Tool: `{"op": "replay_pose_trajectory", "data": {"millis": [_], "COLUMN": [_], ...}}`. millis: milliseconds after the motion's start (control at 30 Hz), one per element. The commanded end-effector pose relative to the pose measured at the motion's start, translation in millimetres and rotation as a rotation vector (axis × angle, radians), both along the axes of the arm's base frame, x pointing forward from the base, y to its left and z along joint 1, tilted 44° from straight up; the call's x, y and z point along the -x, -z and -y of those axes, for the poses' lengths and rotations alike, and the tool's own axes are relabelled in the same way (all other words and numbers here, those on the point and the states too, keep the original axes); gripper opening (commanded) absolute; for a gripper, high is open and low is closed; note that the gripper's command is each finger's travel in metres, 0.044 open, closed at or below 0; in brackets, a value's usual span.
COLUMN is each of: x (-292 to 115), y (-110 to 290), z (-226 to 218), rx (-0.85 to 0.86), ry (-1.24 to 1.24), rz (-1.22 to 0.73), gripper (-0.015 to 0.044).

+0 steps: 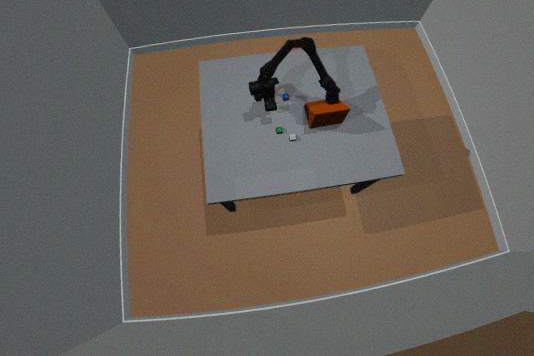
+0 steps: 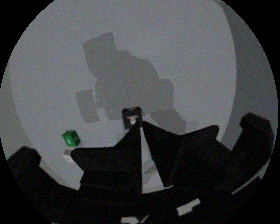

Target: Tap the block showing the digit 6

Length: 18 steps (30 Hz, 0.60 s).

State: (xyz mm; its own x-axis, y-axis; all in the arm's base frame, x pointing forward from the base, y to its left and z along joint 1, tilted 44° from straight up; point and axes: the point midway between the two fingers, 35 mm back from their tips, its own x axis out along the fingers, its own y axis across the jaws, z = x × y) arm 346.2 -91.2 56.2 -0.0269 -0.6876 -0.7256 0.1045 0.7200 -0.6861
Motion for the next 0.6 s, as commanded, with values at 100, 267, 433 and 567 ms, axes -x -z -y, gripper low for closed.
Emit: {"op": "replay_pose_trajectory", "data": {"millis": [100,267,433,567], "x": [-5,0,22,54], "y": [14,49,81,108], "z": [-40,-118,-185,-236], "rx": [-0.026,-0.057,-0.063,-0.047], "ry": [-0.021,-0.061,-0.062,-0.025], "rz": [-0.002,-0.019,-0.026,-0.015], "gripper": [0.0151,0.0282,0.0400,0.0400]}}
